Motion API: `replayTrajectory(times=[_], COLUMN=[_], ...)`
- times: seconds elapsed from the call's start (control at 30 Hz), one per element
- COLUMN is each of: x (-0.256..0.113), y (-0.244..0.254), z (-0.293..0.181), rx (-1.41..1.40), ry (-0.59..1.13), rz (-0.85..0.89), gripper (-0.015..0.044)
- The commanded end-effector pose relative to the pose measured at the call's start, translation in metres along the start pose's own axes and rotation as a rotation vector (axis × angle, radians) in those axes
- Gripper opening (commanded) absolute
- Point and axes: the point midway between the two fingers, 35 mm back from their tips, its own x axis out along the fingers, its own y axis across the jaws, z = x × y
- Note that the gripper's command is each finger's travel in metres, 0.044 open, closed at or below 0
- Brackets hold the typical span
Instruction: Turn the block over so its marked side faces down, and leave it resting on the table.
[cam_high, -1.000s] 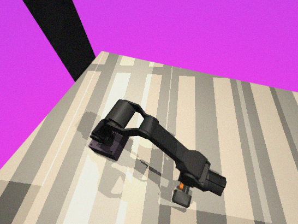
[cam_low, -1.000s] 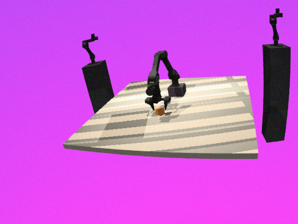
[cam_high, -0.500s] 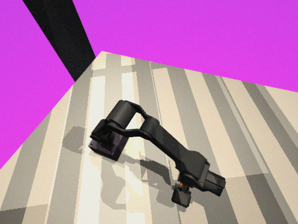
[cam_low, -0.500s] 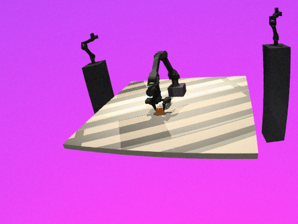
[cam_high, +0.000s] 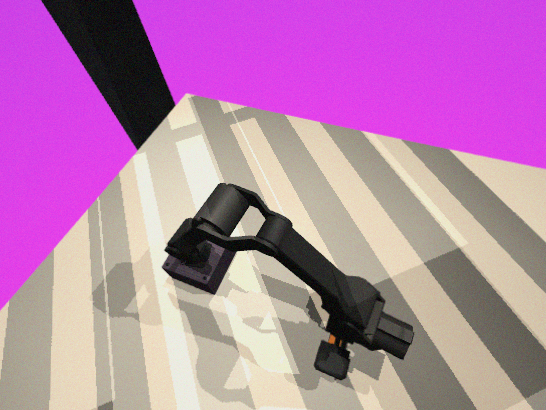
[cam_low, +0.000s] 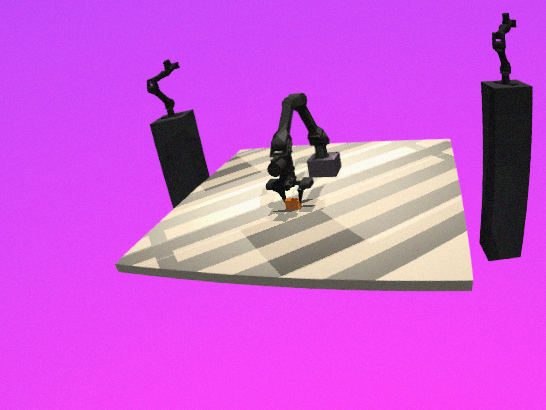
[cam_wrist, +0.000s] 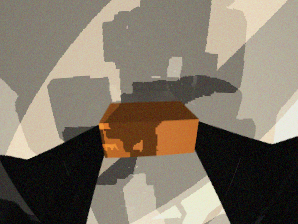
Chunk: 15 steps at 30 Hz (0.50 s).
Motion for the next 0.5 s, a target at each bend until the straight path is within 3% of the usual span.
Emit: replayTrajectory(times=[0.0,0.07,0.47], x=[-0.016,-0.026,-0.020], y=[-0.001,-0.001,-0.001], z=[0.000,0.000,0.003], rx=[0.000,0.000,0.002], ry=[0.001,0.001,-0.097], rz=[-0.004,-0.004,-0.002], gripper=[0.0037,0.0000,0.0000])
